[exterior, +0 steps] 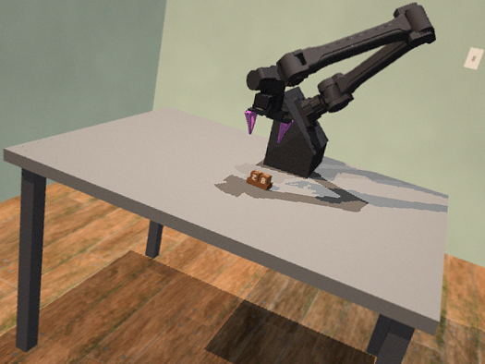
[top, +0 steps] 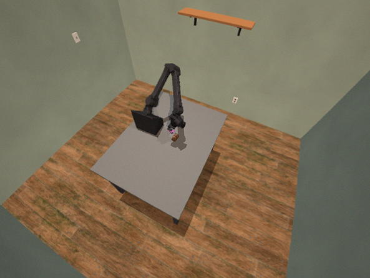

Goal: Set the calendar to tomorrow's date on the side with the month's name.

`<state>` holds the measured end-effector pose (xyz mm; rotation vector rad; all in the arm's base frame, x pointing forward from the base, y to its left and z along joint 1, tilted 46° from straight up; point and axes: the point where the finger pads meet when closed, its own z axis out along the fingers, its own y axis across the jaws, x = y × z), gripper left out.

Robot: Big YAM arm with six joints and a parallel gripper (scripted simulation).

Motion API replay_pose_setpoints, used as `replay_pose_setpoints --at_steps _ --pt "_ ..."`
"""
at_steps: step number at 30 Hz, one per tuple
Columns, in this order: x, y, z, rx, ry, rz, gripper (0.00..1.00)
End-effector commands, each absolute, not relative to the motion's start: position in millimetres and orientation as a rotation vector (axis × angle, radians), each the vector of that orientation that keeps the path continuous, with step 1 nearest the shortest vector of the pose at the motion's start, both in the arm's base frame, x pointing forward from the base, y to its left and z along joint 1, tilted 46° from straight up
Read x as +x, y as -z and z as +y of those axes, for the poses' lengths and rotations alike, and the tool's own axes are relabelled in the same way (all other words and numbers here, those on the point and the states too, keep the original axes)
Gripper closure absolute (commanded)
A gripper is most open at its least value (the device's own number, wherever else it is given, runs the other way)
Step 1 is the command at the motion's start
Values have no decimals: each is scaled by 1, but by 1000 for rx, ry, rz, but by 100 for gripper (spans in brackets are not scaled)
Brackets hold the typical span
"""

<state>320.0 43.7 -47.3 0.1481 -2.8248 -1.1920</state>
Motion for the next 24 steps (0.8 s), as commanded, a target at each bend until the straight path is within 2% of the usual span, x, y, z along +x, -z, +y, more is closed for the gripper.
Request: replay_pose_setpoints --at_steps 1,24 --pt "319 54 52 432 1225 -2860 0" --pt "316 72 72 1545 1262 -2771 0"
